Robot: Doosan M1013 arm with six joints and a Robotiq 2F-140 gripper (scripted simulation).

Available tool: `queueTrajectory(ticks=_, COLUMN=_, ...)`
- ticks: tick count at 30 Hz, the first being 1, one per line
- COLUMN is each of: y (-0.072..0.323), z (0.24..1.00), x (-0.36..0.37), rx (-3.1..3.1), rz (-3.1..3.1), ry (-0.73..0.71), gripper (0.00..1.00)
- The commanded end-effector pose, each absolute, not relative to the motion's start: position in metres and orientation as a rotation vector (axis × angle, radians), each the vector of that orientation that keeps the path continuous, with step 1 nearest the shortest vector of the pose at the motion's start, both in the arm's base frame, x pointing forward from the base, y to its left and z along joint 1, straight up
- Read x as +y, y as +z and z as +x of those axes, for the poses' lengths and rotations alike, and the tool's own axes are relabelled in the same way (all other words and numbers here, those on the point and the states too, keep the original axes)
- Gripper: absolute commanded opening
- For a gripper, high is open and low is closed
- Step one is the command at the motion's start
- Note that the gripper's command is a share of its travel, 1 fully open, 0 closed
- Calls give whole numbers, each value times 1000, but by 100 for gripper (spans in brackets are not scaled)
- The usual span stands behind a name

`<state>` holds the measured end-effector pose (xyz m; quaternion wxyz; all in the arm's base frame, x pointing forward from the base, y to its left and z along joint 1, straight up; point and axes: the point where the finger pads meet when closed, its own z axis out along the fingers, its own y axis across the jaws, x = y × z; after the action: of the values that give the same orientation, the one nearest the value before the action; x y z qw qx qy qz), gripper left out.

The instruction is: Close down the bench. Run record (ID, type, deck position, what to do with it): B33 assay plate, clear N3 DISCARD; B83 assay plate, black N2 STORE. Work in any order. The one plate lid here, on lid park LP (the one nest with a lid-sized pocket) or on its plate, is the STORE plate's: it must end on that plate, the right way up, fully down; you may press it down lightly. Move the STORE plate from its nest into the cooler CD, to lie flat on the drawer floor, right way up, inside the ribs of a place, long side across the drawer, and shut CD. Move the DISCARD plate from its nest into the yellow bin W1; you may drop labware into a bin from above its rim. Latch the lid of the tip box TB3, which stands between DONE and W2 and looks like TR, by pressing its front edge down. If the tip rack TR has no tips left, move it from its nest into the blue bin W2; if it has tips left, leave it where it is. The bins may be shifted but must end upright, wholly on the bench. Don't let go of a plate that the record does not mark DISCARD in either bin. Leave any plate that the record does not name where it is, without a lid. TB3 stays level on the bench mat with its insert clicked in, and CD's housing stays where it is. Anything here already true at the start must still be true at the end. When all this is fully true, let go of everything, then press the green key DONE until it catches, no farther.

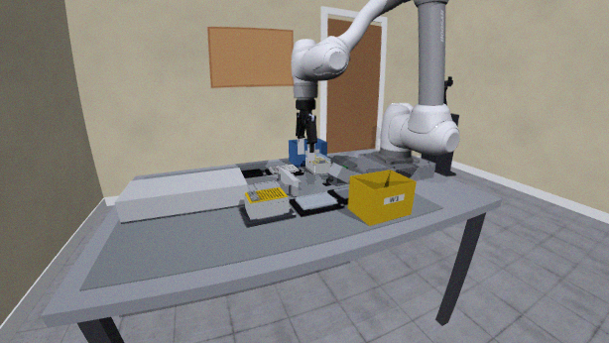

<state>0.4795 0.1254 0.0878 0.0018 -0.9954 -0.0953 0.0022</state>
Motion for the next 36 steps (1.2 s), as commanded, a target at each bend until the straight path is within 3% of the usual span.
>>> queueTrajectory(ticks=1, y=89, z=466, x=134, rx=-299, rz=-3124, ry=7, gripper=66)
queueTrajectory(ticks=36, y=94, z=361, x=198, rx=-299, rz=-3124, ry=7, gripper=66)
